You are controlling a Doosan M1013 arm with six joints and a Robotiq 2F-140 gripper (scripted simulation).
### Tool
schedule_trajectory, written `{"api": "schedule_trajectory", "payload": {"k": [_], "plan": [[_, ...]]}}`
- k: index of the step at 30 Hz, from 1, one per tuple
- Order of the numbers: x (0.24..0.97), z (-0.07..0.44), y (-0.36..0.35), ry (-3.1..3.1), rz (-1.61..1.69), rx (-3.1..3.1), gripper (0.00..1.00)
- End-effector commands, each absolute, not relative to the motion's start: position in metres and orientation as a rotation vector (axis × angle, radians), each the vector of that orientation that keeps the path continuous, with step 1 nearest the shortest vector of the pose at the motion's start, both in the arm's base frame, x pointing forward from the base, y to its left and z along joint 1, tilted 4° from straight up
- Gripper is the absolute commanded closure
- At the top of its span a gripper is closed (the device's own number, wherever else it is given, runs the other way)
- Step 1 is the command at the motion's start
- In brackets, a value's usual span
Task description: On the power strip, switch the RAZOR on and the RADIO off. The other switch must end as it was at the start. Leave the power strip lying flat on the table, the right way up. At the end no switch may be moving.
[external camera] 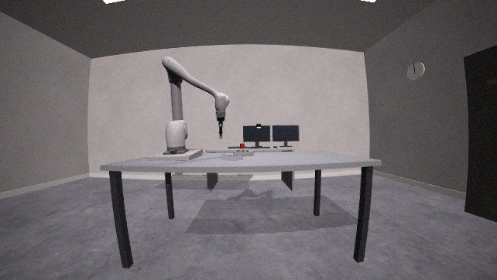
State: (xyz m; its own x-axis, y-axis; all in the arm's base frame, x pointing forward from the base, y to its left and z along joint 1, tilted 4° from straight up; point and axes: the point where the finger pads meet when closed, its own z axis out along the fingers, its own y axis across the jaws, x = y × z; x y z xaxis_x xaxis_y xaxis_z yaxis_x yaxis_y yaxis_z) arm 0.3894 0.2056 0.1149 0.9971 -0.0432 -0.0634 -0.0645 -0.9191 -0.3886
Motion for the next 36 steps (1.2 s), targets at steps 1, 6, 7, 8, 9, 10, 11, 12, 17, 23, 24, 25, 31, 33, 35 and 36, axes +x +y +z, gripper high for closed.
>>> {"api": "schedule_trajectory", "payload": {"k": [1, 6, 7, 8, 9, 10, 11, 12, 17, 23, 24, 25, 31, 33, 35, 36], "plan": [[0.397, 0.111, 0.193, -0.017, 0.068, -2.774, 1.00], [0.420, 0.102, 0.156, -0.281, 0.062, -2.855, 1.00], [0.437, 0.097, 0.128, -0.476, 0.069, -2.897, 1.00], [0.454, 0.093, 0.101, -0.625, 0.086, -2.919, 1.00], [0.457, 0.092, 0.096, -0.673, 0.089, -2.924, 1.00], [0.457, 0.092, 0.096, -0.698, 0.090, -2.927, 1.00], [0.472, 0.090, 0.070, -0.838, 0.116, -2.936, 1.00], [0.478, 0.088, 0.061, -0.927, 0.126, -2.938, 1.00], [0.518, 0.086, -0.005, -1.366, 0.234, -2.900, 1.00], [0.534, 0.086, -0.032, -1.536, 0.291, -2.862, 1.00], [0.546, 0.087, -0.051, -1.656, 0.336, -2.828, 1.00], [0.553, 0.088, -0.063, -1.727, 0.366, -2.803, 1.00], [0.557, 0.088, -0.068, -1.762, 0.381, -2.790, 1.00], [0.557, 0.088, -0.068, -1.762, 0.381, -2.790, 1.00], [0.557, 0.088, -0.068, -1.762, 0.381, -2.790, 1.00], [0.557, 0.088, -0.068, -1.762, 0.381, -2.790, 1.00]]}}
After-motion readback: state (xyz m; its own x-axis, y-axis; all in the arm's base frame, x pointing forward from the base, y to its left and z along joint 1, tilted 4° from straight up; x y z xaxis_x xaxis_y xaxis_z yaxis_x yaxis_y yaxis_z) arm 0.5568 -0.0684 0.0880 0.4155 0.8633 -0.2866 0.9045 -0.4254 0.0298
